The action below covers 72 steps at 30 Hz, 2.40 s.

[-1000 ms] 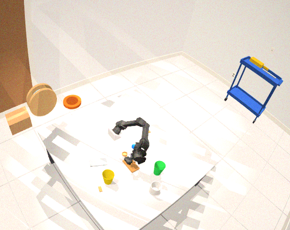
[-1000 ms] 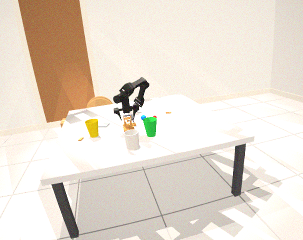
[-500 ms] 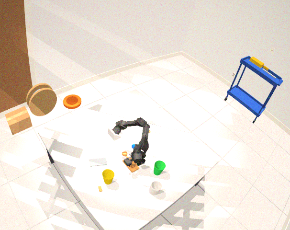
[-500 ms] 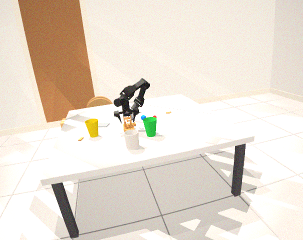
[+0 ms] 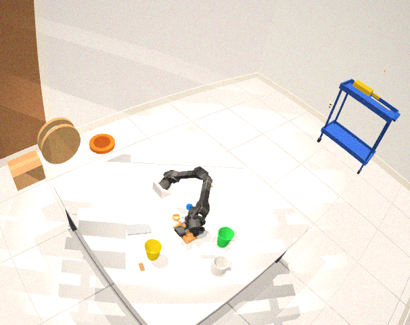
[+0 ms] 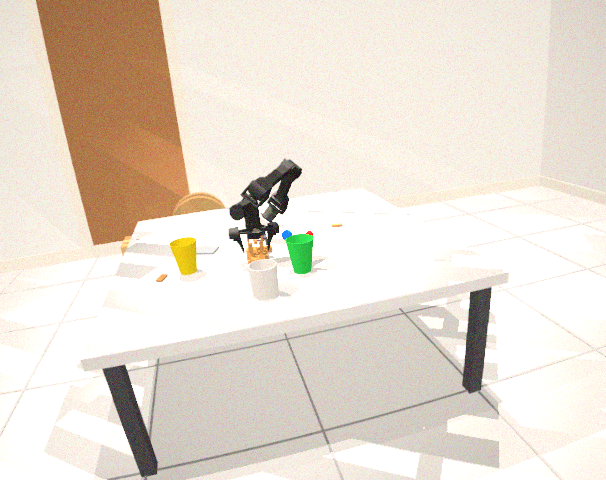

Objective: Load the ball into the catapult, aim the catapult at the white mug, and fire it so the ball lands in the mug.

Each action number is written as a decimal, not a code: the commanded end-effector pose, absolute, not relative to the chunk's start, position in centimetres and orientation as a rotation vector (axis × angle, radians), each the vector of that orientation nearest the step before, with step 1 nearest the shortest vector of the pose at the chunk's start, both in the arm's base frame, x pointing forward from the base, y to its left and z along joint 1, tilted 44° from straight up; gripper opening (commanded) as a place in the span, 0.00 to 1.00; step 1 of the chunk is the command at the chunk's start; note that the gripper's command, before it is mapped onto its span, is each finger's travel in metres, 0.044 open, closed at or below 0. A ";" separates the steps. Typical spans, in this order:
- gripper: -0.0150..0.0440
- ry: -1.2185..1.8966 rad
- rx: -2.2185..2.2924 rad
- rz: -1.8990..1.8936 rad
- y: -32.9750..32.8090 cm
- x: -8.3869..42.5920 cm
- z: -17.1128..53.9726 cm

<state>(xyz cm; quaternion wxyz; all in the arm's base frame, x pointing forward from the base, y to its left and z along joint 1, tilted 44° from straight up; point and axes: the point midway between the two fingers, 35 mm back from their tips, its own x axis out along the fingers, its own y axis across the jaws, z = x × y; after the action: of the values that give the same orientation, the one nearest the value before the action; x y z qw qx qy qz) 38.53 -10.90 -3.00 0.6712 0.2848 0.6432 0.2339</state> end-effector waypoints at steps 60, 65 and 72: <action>0.25 1.449 0.643 0.535 -10.6 38.6 -2.9; 0.25 1.454 0.637 0.539 -10.7 38.6 -2.9; 0.48 1.454 0.637 0.539 -10.7 38.6 -2.9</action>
<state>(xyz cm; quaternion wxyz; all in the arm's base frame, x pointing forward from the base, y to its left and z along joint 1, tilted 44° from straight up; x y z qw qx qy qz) 38.56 -10.68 -2.96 0.6680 0.2836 0.6454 0.2385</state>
